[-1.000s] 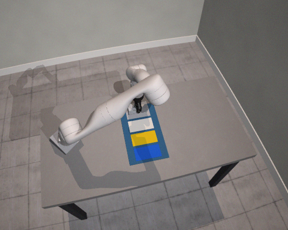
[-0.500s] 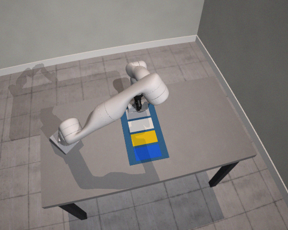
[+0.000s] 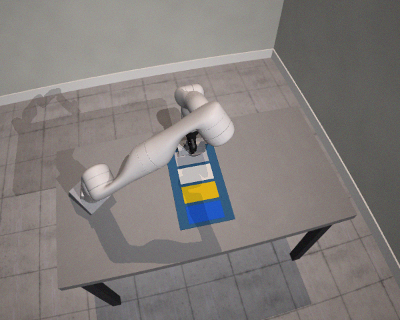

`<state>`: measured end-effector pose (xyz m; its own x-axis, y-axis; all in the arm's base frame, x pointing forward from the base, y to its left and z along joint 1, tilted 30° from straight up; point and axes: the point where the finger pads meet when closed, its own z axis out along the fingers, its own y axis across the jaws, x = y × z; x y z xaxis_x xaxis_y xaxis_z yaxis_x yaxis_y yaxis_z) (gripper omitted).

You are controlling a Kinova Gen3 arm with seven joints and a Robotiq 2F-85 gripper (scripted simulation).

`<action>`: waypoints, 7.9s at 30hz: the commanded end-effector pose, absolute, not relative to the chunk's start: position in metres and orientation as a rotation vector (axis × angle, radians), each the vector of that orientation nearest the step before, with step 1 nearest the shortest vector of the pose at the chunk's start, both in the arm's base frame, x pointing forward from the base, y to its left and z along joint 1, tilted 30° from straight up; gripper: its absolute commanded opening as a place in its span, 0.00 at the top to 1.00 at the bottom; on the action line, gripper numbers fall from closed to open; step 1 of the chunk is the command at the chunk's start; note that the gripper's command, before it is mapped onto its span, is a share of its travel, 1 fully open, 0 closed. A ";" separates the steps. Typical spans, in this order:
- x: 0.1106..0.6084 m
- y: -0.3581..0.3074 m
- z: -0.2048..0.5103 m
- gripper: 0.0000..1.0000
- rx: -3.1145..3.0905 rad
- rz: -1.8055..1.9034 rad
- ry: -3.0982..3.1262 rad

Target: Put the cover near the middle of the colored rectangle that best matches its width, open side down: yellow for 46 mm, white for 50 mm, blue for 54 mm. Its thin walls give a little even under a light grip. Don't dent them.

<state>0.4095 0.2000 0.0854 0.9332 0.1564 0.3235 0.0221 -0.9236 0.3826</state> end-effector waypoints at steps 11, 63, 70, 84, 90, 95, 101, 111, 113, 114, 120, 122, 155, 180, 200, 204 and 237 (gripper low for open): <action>0.410 0.199 0.087 1.00 2.712 0.499 0.131; 0.418 0.030 0.144 1.00 2.712 0.499 0.131; 0.419 0.009 0.151 1.00 2.712 0.499 0.131; 0.421 -0.031 0.165 1.00 2.712 0.499 0.131; 0.422 -0.045 0.170 1.00 2.712 0.499 0.131; 0.422 -0.054 0.173 1.00 2.712 0.499 0.131; 0.422 -0.060 0.175 1.00 2.712 0.499 0.131; 0.423 -0.068 0.177 1.00 2.712 0.499 0.131; 0.423 -0.068 0.178 1.00 2.712 0.499 0.131; 0.423 -0.069 0.178 1.00 2.712 0.499 0.131; 0.423 -0.069 0.178 1.00 2.712 0.499 0.131; 0.423 -0.069 0.178 1.00 2.712 0.499 0.131; 0.425 -0.072 0.172 1.00 2.712 0.499 0.131; 0.434 -0.080 0.152 1.00 2.712 0.499 0.131; 0.434 -0.080 0.152 1.00 2.712 0.499 0.131; 0.434 -0.080 0.151 1.00 2.712 0.499 0.131; 0.437 -0.083 0.145 1.00 2.712 0.499 0.131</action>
<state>0.4365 -0.0834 0.1444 0.9332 0.1563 0.3235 0.0226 -0.9241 0.3815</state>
